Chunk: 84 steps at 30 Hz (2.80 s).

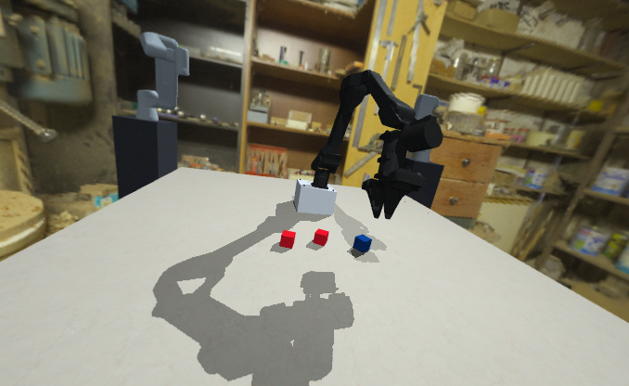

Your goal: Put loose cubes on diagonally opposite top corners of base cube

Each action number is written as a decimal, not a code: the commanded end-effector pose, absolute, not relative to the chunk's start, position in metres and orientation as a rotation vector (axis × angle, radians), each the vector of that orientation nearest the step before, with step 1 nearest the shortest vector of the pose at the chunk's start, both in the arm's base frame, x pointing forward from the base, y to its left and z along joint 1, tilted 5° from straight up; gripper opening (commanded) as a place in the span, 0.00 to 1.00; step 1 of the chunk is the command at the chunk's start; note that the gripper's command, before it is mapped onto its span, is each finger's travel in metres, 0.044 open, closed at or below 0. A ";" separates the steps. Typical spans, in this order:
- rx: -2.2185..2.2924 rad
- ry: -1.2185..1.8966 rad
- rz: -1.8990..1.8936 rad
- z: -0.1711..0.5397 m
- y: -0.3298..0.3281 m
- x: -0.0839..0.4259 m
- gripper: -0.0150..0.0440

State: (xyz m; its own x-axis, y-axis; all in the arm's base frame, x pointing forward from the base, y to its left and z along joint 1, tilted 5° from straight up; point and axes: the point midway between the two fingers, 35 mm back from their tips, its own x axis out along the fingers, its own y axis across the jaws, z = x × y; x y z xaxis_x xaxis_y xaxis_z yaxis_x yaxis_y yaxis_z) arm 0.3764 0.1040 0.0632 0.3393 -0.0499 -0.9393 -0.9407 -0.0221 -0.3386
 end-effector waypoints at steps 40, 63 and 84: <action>-1.033 1.293 1.131 -0.021 -0.105 0.305 0.70; -1.033 1.293 1.131 -0.058 -0.103 0.304 0.70; -1.025 1.284 1.104 -0.054 -0.102 0.310 0.43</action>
State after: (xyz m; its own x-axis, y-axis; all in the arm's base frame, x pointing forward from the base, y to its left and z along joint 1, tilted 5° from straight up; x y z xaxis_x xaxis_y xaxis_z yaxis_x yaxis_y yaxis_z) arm 0.3057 -0.1020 -0.0609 -0.0362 0.0401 -0.9985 -0.9826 0.1809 0.0429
